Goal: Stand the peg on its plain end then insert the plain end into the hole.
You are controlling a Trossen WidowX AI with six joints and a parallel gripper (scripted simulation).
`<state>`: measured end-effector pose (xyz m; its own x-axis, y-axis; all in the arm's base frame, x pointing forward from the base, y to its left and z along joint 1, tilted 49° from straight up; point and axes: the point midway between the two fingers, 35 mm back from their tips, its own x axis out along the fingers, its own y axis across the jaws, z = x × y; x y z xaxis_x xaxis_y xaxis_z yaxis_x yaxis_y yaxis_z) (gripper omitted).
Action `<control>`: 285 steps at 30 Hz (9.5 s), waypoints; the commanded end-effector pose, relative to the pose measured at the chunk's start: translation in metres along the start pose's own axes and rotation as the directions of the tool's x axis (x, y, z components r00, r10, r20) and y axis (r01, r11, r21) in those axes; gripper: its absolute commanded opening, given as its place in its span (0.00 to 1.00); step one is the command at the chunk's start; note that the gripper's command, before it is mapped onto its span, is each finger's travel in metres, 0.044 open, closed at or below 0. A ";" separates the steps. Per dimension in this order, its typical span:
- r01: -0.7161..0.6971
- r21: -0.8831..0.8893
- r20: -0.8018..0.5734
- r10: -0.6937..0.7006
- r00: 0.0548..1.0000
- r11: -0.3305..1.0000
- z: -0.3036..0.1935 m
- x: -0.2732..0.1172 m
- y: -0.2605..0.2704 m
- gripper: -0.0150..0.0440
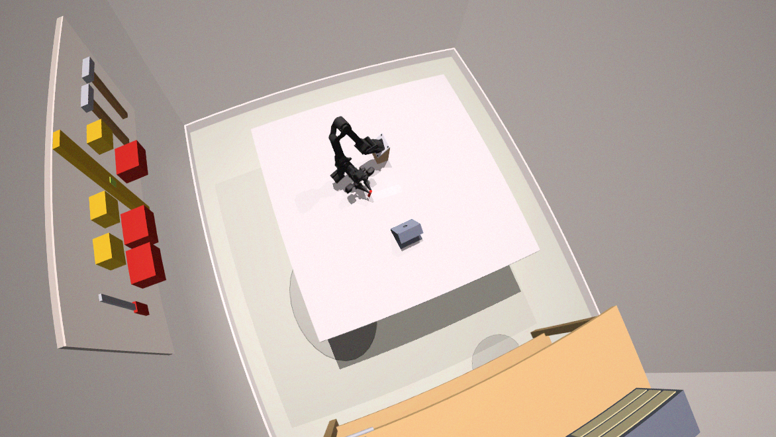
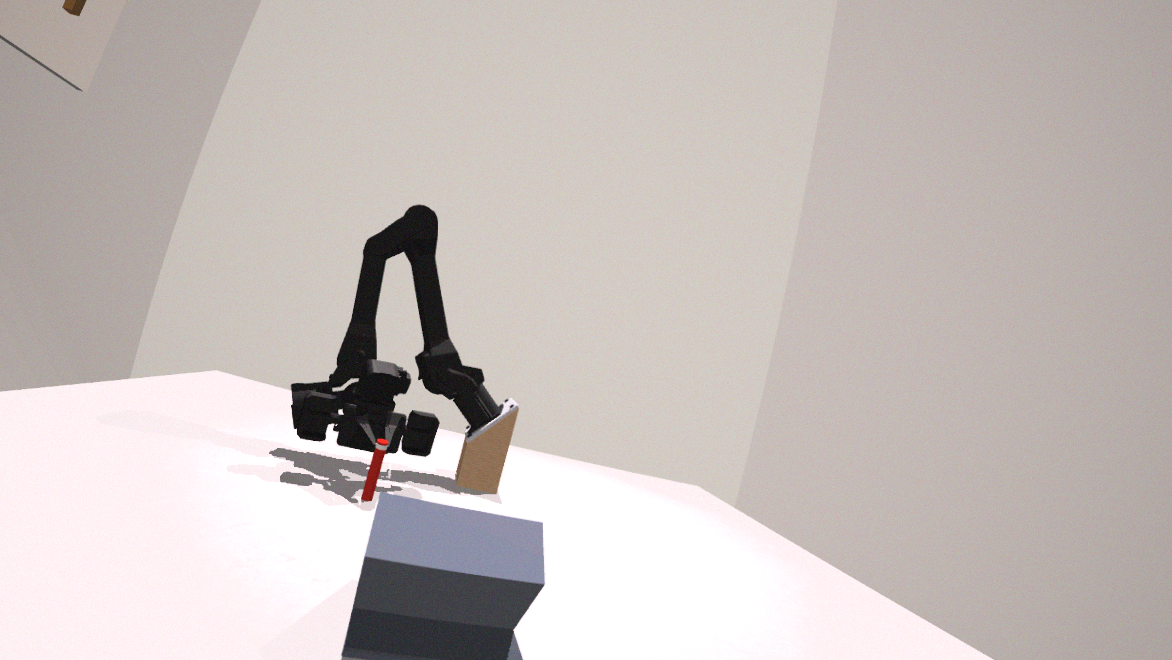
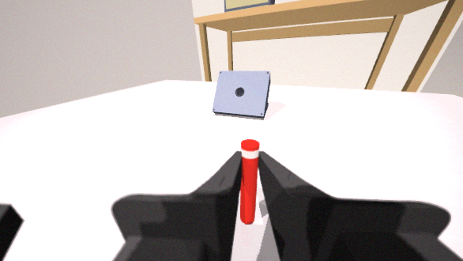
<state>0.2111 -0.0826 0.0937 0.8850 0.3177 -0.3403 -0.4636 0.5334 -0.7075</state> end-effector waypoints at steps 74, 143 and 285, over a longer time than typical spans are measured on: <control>0.009 -0.011 0.062 -0.009 0.998 1.000 -0.003 -0.004 0.002 0.83; -0.079 0.532 -0.614 0.449 0.649 0.843 0.086 -0.006 0.032 1.00; -0.048 -0.006 -0.984 0.002 0.176 0.999 0.083 0.025 0.008 0.25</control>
<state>0.2249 -0.0075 0.1343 0.1921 -0.7212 -0.6656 -0.4966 0.5135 -0.6998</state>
